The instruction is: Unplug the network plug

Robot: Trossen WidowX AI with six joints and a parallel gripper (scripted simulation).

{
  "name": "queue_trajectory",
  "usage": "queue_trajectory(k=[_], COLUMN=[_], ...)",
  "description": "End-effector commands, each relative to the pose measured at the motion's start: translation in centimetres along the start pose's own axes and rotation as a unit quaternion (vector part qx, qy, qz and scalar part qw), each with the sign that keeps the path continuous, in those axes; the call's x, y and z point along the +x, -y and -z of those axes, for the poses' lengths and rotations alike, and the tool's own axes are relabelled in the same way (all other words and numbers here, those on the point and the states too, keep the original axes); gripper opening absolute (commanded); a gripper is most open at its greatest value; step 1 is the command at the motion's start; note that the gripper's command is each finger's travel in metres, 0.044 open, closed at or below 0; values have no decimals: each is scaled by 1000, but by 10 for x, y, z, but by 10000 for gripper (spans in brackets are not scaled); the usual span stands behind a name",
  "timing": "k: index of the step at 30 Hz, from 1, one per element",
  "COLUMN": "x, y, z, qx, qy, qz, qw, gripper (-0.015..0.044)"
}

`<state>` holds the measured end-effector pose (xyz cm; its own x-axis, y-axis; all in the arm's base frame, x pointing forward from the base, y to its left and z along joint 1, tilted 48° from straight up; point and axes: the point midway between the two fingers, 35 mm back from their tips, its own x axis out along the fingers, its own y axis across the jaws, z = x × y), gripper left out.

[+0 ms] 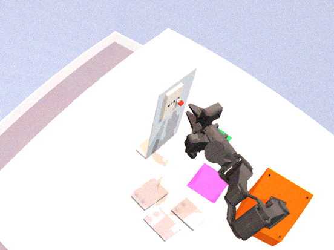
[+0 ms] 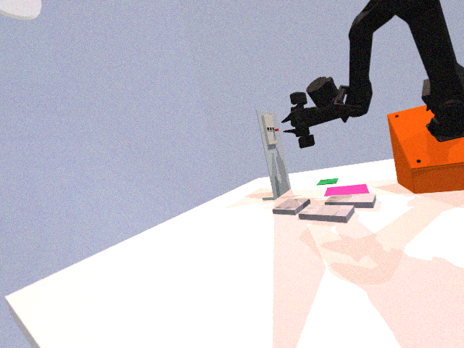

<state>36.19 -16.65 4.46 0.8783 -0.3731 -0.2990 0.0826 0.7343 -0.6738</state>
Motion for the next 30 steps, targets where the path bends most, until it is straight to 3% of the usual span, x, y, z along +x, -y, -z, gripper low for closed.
queue_trajectory(k=[1, 21, 24, 30], x=[7, 33, 33, 33], y=[-1, -2, -2, -2], z=[-2, -9, -9, -9], qx=[1, 1, 1, 1], qy=[-1, -1, -1, -1], qz=[-1, 0, 0, 0], qw=[1000, 1000, 1000, 1000], gripper=[156, 156, 77, 37])
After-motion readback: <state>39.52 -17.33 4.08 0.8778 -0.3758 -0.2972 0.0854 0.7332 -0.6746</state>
